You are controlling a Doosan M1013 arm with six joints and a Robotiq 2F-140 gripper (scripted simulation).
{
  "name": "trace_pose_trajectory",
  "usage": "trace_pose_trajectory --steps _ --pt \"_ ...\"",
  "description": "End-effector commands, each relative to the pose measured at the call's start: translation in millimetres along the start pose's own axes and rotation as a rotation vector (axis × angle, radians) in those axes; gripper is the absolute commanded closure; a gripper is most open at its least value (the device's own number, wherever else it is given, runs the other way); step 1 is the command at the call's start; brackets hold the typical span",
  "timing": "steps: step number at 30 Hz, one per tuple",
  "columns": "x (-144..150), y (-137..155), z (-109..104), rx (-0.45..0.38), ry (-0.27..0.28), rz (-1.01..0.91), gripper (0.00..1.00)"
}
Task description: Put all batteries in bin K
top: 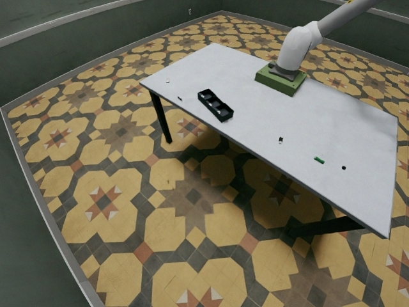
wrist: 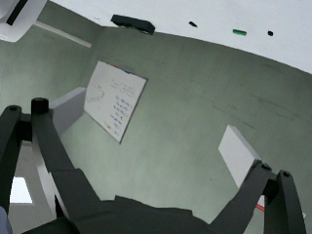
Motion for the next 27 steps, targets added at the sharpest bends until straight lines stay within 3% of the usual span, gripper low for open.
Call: trace_pose_trajectory --steps 1,17,18,27 --pt "0 1 0 0.001 0.0 0.001 0.0" --pt "0 1 0 0.001 0.0 0.001 0.0" --pt "2 -7 1 0.001 0.0 0.001 0.85" --pt "25 -77 15 0.001 0.0 0.001 0.85"
Point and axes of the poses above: the point where the finger pads meet when closed, its own z axis out along the fingers, its own x axis across the jaws, y = z × x, the point moved 2 cm from there along -z, back along the fingers, and after that the axes turned 8 degrees about -z, right-handed, at the moved point
